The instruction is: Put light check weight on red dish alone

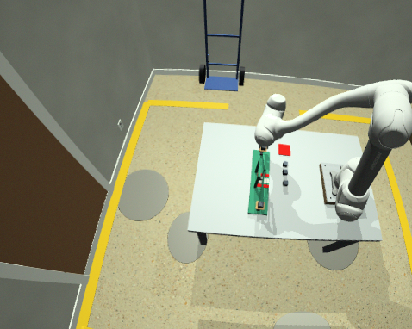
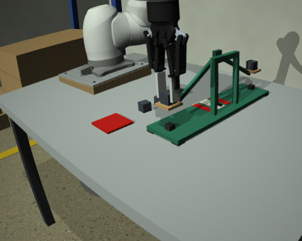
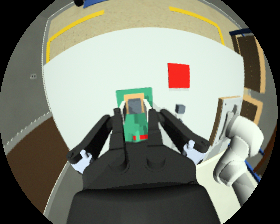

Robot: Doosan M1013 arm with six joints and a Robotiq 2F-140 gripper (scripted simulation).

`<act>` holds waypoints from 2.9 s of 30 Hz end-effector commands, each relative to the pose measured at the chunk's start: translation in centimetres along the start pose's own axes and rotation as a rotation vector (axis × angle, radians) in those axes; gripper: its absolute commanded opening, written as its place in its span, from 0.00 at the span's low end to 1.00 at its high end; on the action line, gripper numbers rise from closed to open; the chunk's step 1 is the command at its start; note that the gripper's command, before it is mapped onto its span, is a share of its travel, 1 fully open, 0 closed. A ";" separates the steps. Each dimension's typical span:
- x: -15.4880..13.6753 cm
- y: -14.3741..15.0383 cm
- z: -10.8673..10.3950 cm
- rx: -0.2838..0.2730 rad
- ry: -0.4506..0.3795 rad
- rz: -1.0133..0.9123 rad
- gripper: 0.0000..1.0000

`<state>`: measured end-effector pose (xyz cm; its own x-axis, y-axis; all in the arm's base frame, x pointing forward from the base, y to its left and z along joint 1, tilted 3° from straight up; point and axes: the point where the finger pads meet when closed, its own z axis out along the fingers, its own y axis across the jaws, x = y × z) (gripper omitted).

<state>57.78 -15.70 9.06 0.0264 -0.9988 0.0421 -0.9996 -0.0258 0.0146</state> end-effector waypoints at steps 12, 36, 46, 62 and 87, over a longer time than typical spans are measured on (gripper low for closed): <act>0.0 0.0 -5.7 0.000 0.000 0.000 0.35; 0.0 0.0 -8.1 0.000 0.000 0.000 1.00; 0.0 0.0 -8.1 0.000 0.000 0.000 1.00; 0.0 0.0 -14.3 0.000 0.000 0.000 1.00; -2.5 5.2 -16.7 0.000 0.000 0.000 1.00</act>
<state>54.26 -13.36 25.66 0.0265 -0.9988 0.0419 -0.9996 -0.0259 0.0149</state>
